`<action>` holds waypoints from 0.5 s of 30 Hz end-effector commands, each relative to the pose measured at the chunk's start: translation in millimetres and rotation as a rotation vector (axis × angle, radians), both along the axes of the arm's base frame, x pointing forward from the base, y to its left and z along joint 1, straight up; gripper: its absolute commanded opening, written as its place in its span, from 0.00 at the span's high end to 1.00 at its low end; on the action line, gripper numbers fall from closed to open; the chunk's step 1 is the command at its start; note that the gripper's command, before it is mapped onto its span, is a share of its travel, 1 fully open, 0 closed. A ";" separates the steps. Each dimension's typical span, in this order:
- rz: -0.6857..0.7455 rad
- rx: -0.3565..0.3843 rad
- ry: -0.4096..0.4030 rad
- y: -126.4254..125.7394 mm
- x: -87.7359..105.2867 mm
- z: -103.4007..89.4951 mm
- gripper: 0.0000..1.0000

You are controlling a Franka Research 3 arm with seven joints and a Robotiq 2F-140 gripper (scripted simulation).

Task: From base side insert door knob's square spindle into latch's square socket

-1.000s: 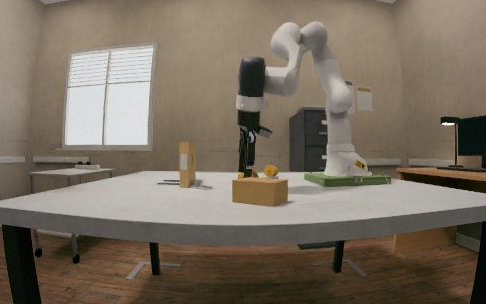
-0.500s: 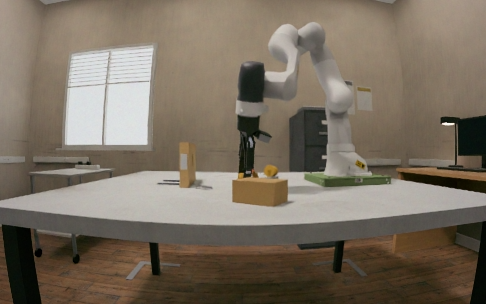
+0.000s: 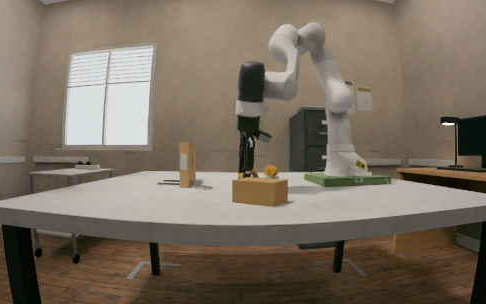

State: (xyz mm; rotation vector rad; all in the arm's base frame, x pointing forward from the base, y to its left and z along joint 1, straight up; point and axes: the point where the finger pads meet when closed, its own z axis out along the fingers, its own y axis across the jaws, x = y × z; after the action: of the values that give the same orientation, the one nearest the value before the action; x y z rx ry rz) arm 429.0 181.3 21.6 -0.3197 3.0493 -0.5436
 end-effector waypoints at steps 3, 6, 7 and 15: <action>-0.003 0.000 -0.004 0.1 0.3 -0.5 0.58; -0.003 0.000 -0.004 0.1 0.3 -0.5 0.58; -0.003 0.000 -0.004 0.1 0.3 -0.5 0.58; -0.003 0.000 -0.004 0.1 0.3 -0.5 0.58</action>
State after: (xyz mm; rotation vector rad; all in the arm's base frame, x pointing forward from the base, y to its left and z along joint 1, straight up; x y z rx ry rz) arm 429.3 181.6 21.9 -0.3174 3.0482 -0.5429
